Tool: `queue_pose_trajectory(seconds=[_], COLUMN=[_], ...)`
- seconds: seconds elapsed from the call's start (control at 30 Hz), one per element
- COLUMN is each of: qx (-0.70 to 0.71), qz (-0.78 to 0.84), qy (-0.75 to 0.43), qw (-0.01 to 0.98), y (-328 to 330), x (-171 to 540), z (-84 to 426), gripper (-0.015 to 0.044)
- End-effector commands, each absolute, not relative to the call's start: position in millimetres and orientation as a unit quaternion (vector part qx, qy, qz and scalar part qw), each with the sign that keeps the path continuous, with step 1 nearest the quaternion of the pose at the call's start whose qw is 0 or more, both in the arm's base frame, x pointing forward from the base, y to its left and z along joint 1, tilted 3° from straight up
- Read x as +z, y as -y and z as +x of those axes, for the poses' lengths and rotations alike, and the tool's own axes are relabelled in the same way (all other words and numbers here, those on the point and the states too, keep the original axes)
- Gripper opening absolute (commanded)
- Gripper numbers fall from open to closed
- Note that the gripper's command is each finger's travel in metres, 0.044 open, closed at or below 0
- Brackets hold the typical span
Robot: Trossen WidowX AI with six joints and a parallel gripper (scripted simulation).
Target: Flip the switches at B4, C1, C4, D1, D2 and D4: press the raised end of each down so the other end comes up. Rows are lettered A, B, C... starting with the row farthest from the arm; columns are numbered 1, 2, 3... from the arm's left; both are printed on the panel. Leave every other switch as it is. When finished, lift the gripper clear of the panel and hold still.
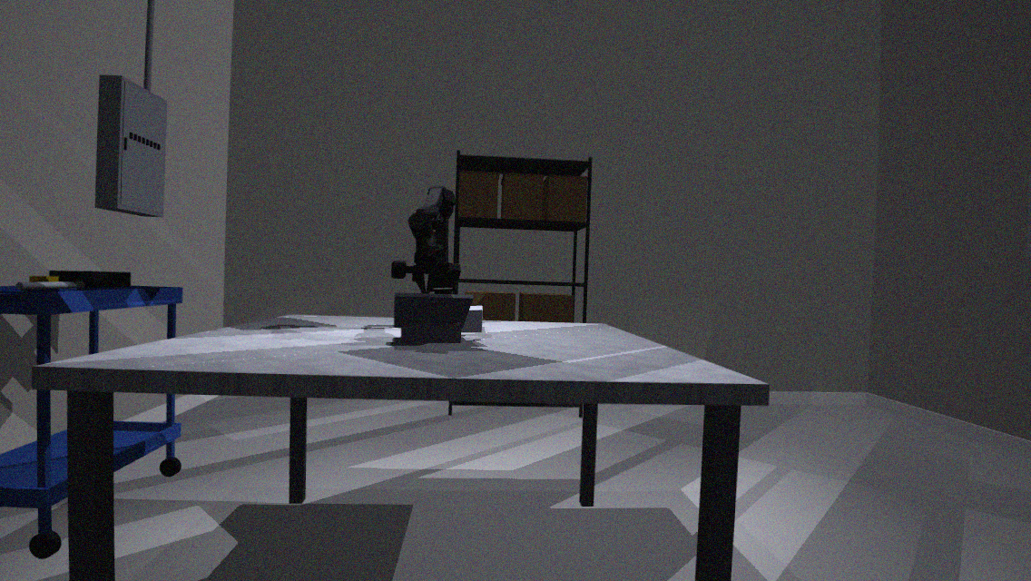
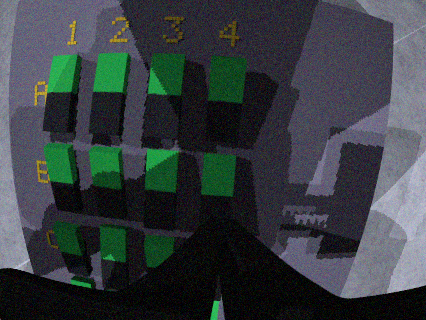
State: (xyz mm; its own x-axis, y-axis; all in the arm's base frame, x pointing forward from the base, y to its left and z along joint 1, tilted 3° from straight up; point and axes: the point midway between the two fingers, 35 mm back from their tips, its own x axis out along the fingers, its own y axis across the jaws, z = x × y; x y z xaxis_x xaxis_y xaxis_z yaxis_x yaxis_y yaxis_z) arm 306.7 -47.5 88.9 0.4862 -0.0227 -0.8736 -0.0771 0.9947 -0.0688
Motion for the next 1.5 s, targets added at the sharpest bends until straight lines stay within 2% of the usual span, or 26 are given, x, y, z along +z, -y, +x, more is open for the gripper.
queue_pose_trajectory(seconds=[0.0,1.47], qx=[0.018,0.018], qz=[-0.049,-0.049], qy=[-0.511,-0.511], qw=[0.858,0.858], y=[46.9,47.1], x=[79.9,73.6], z=[307.3,310.5], gripper=[0.0,0.0])
